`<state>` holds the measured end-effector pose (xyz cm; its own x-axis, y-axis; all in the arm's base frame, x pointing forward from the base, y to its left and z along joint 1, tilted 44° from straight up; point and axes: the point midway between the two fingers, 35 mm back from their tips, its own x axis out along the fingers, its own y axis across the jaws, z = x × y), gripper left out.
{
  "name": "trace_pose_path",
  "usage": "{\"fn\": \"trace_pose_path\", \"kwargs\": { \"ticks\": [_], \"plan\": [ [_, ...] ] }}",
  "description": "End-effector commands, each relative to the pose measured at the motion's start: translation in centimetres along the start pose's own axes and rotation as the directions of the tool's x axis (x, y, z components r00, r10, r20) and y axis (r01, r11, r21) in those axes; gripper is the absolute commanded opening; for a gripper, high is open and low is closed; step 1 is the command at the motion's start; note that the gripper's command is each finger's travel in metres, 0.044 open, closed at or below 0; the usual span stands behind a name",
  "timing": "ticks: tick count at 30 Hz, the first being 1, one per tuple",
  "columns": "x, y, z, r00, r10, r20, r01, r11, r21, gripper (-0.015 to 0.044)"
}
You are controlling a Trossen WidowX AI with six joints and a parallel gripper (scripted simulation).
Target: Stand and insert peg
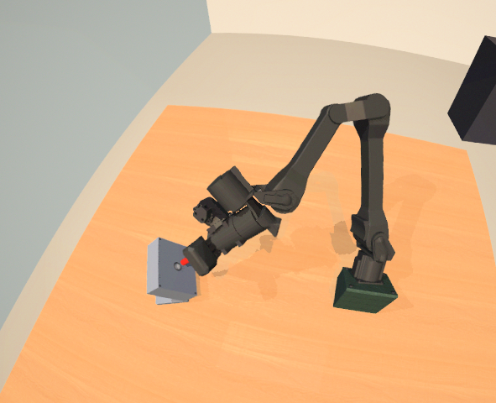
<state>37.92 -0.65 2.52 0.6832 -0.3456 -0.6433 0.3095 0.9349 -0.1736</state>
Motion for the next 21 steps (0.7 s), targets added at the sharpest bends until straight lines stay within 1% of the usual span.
{"fn": "trace_pose_path", "kwargs": {
  "ticks": [1, 9, 21],
  "plan": [
    [0.6, 0.0, -0.1, 1.000, 0.002, -0.003, -0.002, 1.000, -0.001, 0.0000],
    [1.8, -0.1, -0.1, 1.000, 0.001, -0.002, -0.001, 1.000, -0.001, 0.0000],
    [1.3, 0.0, -0.1, 1.000, -0.001, 0.000, 0.001, 1.000, 0.001, 0.0000]
  ]
}}
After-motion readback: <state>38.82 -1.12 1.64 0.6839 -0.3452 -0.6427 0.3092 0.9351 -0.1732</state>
